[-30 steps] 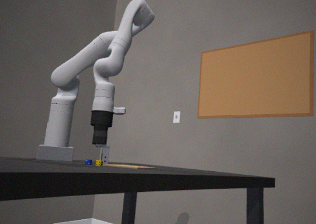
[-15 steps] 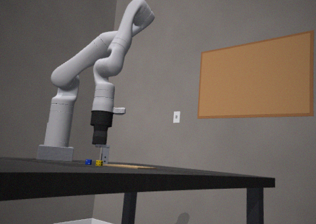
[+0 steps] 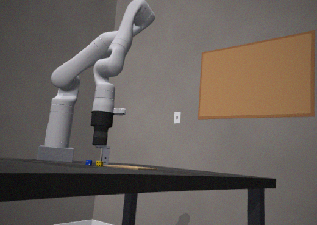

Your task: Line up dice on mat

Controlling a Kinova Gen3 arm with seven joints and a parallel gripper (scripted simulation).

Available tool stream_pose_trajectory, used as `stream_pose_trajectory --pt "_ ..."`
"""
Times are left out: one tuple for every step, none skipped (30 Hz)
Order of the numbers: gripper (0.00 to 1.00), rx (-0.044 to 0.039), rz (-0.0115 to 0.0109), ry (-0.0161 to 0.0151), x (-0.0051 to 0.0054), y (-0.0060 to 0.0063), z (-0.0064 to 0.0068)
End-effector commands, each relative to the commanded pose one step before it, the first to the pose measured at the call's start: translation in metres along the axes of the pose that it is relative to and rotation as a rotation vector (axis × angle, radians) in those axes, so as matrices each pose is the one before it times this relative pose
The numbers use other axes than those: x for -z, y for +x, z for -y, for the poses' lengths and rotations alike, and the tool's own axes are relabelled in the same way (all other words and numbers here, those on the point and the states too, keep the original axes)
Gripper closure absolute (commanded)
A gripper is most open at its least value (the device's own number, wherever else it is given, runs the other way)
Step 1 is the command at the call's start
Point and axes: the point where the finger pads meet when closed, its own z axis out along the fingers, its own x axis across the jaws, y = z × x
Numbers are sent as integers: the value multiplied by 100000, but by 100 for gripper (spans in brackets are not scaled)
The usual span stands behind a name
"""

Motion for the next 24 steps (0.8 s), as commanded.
stream_pose_trajectory --pt "36 224 96 -408 -80 -118 -222" --pt "66 0 0 0 0 0 0" --pt "66 0 0 0 0 0 0" --pt "66 0 0 0 0 0 0" --pt "66 0 0 0 0 0 0" --pt "66 0 0 0 0 0 0" --pt "66 0 0 0 0 0 0" --pt "66 0 0 0 0 0 0" --pt "66 0 0 0 0 0 0" --pt "66 0 0 0 0 0 0" --pt "66 0 0 0 0 0 0" --pt "66 0 0 0 0 0 0" --pt "66 0 0 0 0 0 0" --pt "66 0 0 0 0 0 0" --pt "66 0 0 0 0 0 0" --pt "66 0 0 0 0 0 0" --pt "66 0 0 0 0 0 0" --pt "66 0 0 0 0 0 0" --pt "66 0 0 0 0 0 0" --pt "66 0 0 0 0 0 0" --pt "66 0 0 0 0 0 0" --pt "66 0 0 0 0 0 0" --pt "66 0 0 0 0 0 0" --pt "66 0 0 0 0 0 0"
